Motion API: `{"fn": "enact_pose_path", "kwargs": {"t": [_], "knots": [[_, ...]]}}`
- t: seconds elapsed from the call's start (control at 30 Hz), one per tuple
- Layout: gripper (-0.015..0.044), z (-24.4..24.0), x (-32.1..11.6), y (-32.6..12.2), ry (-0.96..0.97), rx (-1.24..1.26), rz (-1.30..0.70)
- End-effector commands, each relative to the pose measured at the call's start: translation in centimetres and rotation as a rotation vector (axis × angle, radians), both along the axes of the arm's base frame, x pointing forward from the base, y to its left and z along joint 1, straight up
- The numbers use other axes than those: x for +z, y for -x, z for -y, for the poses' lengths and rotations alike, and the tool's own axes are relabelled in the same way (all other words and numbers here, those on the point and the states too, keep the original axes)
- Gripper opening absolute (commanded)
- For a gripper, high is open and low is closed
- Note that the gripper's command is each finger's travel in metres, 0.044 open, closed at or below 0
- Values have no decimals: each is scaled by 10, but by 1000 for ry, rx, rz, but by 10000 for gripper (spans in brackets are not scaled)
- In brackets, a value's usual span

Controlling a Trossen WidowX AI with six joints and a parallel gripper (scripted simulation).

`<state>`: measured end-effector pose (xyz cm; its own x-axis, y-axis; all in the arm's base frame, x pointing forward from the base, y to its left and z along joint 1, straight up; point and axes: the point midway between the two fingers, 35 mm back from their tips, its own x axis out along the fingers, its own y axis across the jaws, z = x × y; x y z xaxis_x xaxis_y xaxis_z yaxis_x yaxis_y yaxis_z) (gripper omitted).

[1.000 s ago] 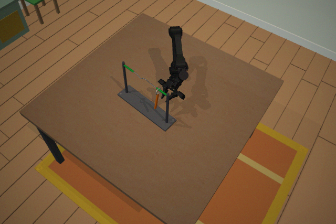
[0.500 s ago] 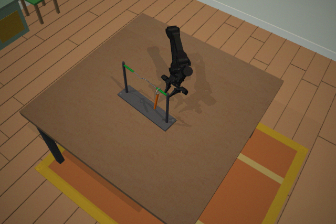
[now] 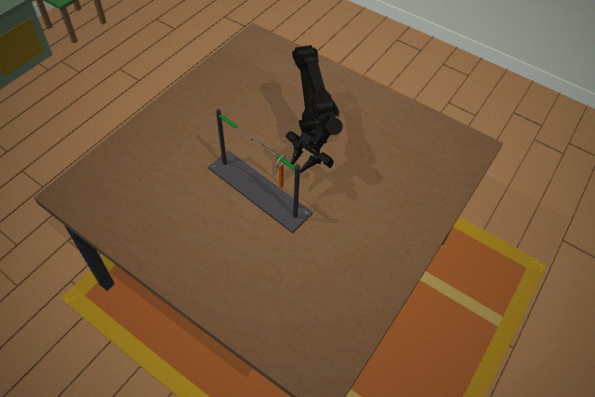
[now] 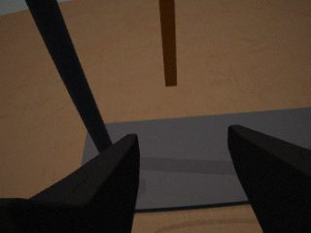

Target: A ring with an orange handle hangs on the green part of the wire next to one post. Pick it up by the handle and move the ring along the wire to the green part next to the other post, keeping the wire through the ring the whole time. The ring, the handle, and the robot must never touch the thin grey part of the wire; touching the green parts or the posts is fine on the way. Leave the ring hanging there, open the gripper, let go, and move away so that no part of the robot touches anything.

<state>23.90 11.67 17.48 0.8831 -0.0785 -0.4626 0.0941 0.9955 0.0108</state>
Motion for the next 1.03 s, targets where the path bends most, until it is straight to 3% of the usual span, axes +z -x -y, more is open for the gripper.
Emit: {"fn": "enact_pose_path", "kwargs": {"t": [0.0,0.23,1.0], "knots": [[265,-4,11,19,-6,2,1],[440,-2,24,40,-3,7,14],[440,-2,24,40,-3,7,14]]}}
